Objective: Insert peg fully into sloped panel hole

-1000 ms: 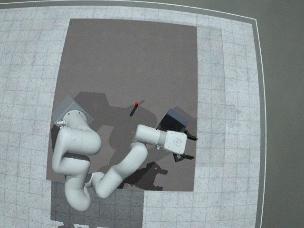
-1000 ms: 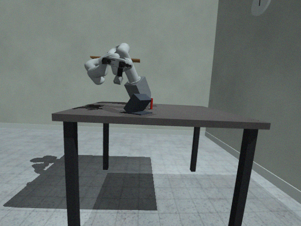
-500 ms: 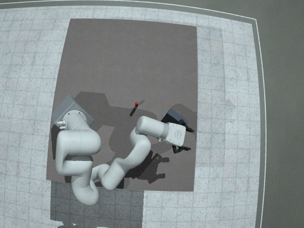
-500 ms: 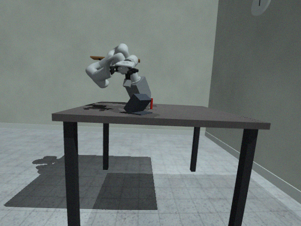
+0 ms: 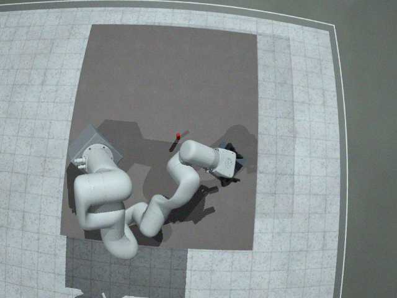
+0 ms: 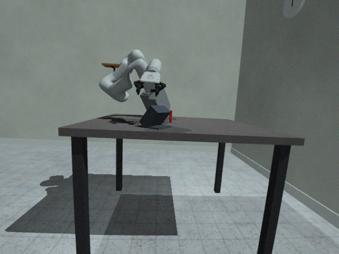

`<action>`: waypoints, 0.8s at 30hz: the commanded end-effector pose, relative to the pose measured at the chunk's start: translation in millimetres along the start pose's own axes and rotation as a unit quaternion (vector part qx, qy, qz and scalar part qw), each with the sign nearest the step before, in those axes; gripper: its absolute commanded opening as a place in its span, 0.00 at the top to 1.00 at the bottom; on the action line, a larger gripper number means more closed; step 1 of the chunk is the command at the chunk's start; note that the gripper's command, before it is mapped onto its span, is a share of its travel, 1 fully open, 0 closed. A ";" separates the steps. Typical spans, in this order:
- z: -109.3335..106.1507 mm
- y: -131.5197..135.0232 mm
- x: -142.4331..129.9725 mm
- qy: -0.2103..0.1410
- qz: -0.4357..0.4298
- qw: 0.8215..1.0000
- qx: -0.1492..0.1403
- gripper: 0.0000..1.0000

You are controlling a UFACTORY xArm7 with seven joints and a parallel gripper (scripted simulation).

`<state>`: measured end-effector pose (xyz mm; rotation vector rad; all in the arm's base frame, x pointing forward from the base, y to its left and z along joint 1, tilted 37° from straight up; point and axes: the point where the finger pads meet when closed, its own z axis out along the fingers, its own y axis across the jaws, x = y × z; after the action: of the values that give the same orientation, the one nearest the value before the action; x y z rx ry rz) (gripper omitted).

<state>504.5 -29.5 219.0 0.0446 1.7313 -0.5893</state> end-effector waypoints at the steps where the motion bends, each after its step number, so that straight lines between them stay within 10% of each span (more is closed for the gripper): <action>1: -7.0 21.5 21.9 0.053 -0.007 0.998 -0.014 0.00; 24: -84.2 98.0 132.4 0.272 -0.114 0.952 -0.087 0.00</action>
<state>448.0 40.0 93.7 -0.0906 2.2419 -0.6094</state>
